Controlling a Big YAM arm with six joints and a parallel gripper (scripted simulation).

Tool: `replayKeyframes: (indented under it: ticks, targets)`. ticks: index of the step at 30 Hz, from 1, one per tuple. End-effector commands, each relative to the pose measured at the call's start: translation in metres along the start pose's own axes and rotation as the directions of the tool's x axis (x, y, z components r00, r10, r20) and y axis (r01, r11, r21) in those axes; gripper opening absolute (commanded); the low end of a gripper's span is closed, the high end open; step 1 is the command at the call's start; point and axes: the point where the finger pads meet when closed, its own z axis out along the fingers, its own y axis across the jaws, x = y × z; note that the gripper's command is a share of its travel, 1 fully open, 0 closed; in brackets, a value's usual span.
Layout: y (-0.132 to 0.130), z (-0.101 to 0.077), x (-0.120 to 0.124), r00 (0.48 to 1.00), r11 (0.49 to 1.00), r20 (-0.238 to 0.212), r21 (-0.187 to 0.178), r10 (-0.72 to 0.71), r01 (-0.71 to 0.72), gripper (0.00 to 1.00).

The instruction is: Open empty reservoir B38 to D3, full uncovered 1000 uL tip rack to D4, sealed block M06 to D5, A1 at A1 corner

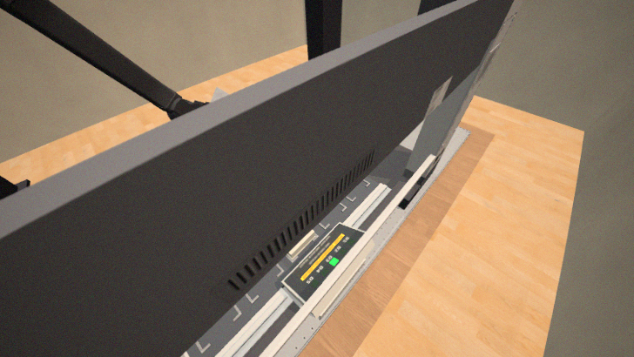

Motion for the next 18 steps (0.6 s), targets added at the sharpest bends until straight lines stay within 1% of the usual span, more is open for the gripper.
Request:
replayKeyframes:
  ticks: [1,18]
  targets:
    - [0.003,-0.065,-0.028,0.993,1.0,0.113,-0.025,0.019,-0.016,0.0]
    - [0.002,-0.09,-0.025,0.993,1.0,0.114,-0.026,0.02,-0.017,0.0]
